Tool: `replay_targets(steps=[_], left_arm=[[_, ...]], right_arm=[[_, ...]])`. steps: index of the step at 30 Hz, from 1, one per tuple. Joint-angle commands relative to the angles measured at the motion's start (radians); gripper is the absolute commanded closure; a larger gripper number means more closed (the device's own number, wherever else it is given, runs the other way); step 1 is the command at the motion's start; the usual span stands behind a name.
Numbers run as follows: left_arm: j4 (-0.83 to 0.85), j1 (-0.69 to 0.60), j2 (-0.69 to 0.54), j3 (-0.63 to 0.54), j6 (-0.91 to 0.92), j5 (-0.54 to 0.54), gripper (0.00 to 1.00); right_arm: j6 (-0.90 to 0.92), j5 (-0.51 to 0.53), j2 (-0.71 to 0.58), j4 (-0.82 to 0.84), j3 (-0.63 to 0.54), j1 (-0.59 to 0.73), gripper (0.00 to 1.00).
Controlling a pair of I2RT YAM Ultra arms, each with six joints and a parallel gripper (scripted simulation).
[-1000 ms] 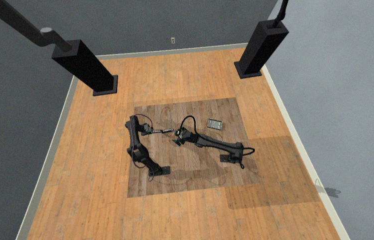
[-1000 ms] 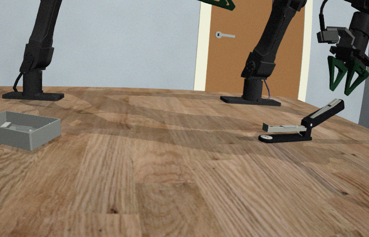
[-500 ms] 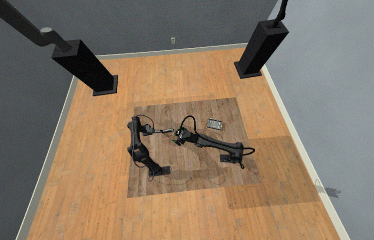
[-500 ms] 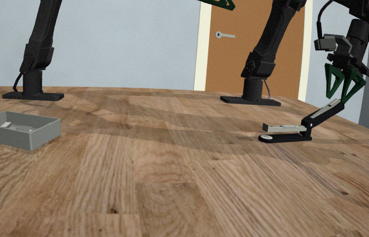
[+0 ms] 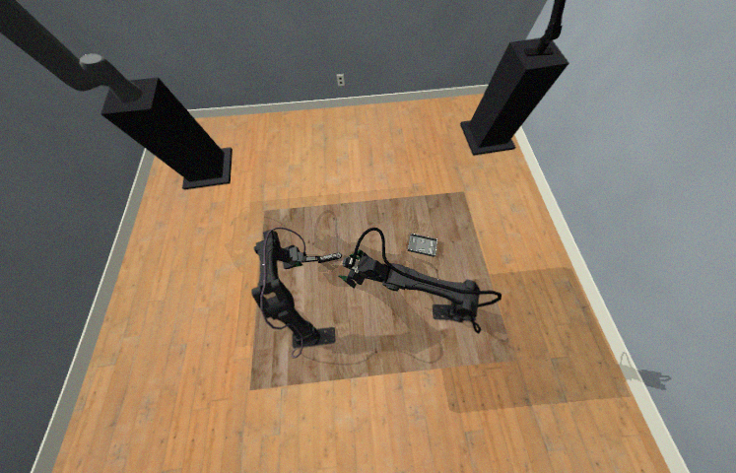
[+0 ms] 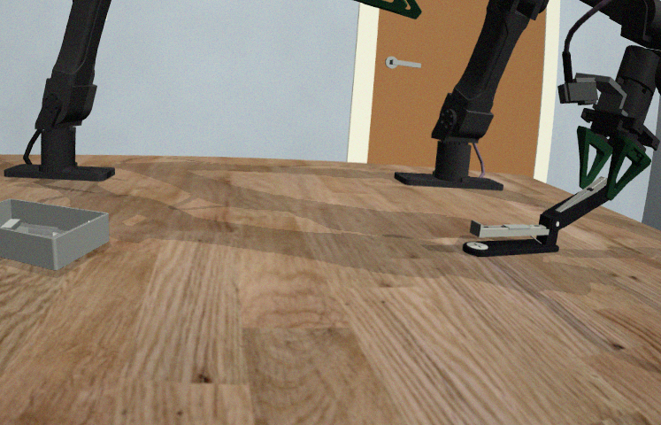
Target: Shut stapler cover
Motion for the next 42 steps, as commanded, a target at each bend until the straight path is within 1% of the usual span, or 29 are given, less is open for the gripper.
replay_targets(steps=[1,8,16,17,19,20,24,25,27,28,30,31,33,36,37,38,42], left_arm=[[0.037,-0.012,-0.024,-0.022,-0.016,0.013,0.5],[0.065,-0.017,-0.021,-0.045,-0.023,0.014,0.5],[0.055,-0.015,-0.022,-0.045,-0.022,0.013,0.5],[0.055,-0.015,-0.022,-0.045,-0.022,0.013,0.58],[0.055,-0.015,-0.022,-0.045,-0.022,0.013,0.58],[0.054,-0.012,-0.022,-0.036,-0.016,0.005,0.63],[0.054,-0.012,-0.022,-0.036,-0.016,0.005,0.63],[0.054,-0.012,-0.022,-0.036,-0.016,0.005,0.67],[0.054,-0.012,-0.022,-0.036,-0.016,0.005,0.67],[0.054,-0.012,-0.022,-0.036,-0.016,0.005,0.71],[0.054,-0.012,-0.022,-0.036,-0.016,0.005,0.71],[0.054,-0.012,-0.022,-0.036,-0.016,0.005,0.76],[0.054,-0.012,-0.022,-0.036,-0.016,0.005,0.76],[0.054,-0.012,-0.022,-0.036,-0.016,0.005,0.8],[0.054,-0.012,-0.022,-0.036,-0.016,0.005,0.91],[0.054,-0.012,-0.022,-0.036,-0.016,0.005,1.0],[0.041,-0.028,-0.037,-0.035,-0.035,-0.021,1.0]], right_arm=[[-0.004,-0.001,-0.007,0.004,0.033,0.005,0.0],[-0.004,-0.001,-0.007,0.004,0.033,0.005,0.0],[-0.004,-0.001,-0.007,0.004,0.033,0.005,0.0],[-0.004,-0.001,-0.007,0.004,0.033,0.005,0.0],[-0.004,-0.001,-0.007,0.004,0.033,0.005,0.0],[-0.004,-0.001,-0.007,0.004,0.033,0.005,0.0],[-0.004,-0.001,-0.007,0.004,0.033,0.005,0.0],[-0.004,-0.001,-0.007,0.004,0.033,0.005,0.0],[-0.004,-0.001,-0.007,0.004,0.033,0.005,0.0],[-0.004,-0.001,-0.007,0.004,0.033,0.005,0.0],[-0.004,-0.001,-0.007,0.004,0.033,0.005,0.0],[-0.004,-0.001,-0.007,0.004,0.033,0.005,0.0],[-0.004,-0.001,-0.007,0.004,0.033,0.005,0.0],[-0.004,-0.001,-0.007,0.004,0.033,0.005,0.0],[-0.004,-0.001,-0.007,0.004,0.033,0.005,0.0],[-0.004,-0.001,-0.007,0.004,0.033,0.005,0.0],[-0.004,-0.001,-0.007,0.004,0.033,0.005,0.0]])
